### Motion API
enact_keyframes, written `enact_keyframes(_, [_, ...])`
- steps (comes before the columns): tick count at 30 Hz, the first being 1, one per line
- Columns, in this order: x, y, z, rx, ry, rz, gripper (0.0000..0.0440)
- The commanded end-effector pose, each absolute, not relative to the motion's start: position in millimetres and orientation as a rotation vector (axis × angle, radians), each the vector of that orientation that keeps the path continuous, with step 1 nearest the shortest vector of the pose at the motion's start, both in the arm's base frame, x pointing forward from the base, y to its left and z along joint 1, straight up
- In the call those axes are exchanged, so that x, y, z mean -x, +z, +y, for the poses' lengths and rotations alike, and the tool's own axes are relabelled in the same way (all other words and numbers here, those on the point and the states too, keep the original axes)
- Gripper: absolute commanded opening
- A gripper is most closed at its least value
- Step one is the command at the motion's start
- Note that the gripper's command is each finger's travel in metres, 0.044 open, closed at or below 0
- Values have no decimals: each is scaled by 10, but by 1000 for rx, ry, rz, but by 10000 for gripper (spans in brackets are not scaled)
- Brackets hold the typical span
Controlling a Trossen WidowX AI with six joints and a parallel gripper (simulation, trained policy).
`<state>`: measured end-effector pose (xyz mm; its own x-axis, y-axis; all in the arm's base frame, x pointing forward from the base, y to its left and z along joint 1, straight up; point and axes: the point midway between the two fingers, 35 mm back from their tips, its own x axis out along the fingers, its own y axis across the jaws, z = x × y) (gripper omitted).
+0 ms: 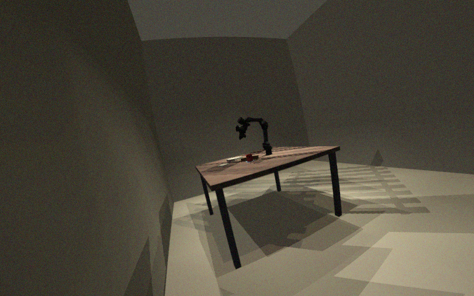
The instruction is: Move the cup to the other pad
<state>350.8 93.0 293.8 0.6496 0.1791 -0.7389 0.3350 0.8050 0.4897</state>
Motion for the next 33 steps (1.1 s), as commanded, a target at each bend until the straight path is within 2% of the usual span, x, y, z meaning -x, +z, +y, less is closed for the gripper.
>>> enact_keyframes(1, [-3516,2887,971,-679,-130,926,124])
enact_keyframes(9, [-3491,2728,997,-705,-220,1031,115])
enact_keyframes(33, [-3288,2029,962,-602,-484,1355,137])
